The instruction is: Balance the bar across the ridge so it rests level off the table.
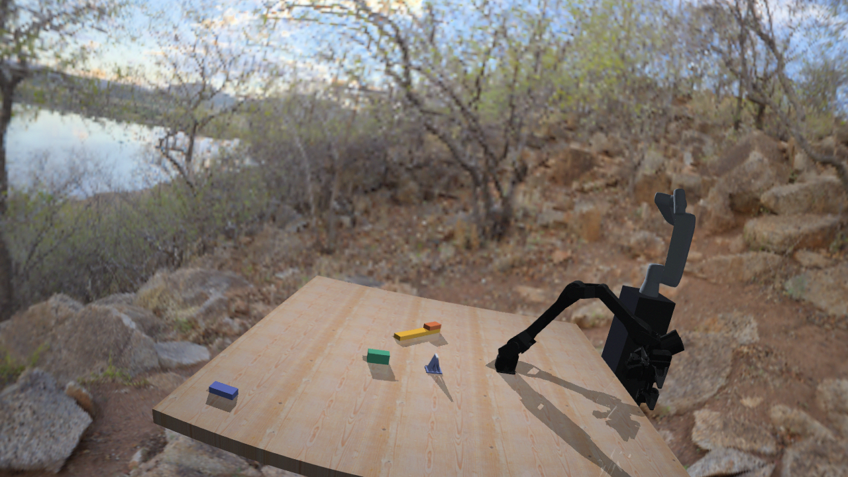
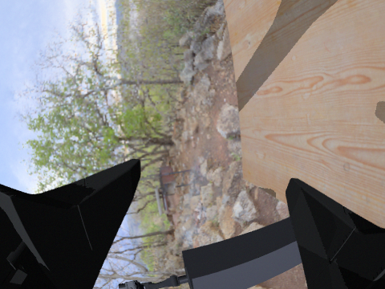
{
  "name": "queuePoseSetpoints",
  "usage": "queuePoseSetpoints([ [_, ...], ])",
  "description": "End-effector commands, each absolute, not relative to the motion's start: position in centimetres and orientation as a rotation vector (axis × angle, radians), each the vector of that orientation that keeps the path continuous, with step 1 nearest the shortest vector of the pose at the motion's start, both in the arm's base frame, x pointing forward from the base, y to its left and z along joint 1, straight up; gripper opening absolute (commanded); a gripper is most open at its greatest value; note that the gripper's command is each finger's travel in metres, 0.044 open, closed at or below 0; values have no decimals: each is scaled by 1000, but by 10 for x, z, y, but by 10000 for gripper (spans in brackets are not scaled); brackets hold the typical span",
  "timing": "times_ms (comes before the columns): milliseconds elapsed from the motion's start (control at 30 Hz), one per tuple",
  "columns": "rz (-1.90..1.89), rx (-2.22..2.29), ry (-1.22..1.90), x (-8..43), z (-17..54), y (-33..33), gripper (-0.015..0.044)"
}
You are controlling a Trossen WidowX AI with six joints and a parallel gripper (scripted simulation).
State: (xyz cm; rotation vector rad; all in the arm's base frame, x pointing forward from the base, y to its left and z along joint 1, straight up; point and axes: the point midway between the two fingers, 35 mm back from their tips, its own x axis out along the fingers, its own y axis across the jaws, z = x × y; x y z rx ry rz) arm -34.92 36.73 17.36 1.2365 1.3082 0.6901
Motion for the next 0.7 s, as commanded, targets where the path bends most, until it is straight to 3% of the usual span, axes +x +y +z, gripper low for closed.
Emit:
queuePoseSetpoints([
  [0,690,1236,1307,-349,174,368,374],
  [100,689,1226,1286,-341,174,374,315],
  [667,646,1034,1047,-242,173,439,315],
])
